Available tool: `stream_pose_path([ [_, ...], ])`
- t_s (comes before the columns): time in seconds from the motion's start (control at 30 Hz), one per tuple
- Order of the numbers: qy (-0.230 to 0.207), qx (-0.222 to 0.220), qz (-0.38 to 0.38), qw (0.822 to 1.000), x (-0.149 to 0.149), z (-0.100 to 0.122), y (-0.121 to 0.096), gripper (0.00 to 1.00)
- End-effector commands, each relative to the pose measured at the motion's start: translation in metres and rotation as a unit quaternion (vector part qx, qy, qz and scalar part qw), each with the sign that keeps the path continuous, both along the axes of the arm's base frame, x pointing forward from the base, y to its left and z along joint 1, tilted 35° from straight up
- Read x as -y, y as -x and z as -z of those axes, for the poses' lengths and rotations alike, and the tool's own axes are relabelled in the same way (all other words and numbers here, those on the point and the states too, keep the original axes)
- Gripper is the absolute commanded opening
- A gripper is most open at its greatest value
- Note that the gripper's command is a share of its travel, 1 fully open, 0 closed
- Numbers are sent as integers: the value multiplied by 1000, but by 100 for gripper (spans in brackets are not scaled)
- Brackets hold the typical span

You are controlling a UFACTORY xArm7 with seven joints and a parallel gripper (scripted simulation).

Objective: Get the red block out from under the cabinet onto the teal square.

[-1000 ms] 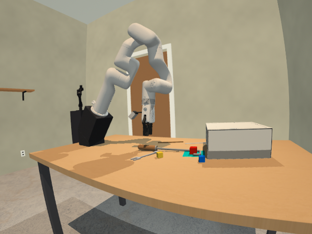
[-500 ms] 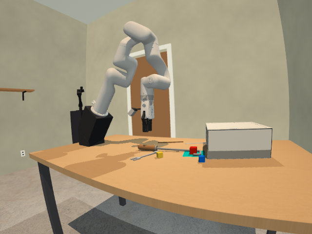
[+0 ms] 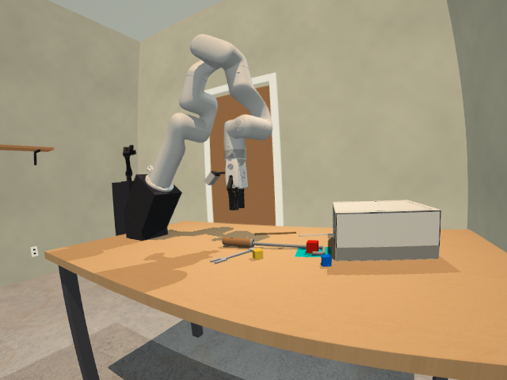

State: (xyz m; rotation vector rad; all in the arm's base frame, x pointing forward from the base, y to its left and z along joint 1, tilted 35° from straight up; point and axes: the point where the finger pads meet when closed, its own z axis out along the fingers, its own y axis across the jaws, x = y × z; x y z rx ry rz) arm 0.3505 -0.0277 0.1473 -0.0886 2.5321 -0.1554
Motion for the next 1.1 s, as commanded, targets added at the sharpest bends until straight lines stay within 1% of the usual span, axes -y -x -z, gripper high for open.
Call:
stream_pose_path([
  [0.0, -2, 2, -2, 1000, -1, -11, 7, 57],
  [0.2, -2, 2, -2, 1000, -2, -22, 15, 57],
  [0.47, -2, 2, -2, 1000, -2, -28, 19, 57],
  [1.07, -2, 2, -2, 1000, -3, -29, 20, 57],
])
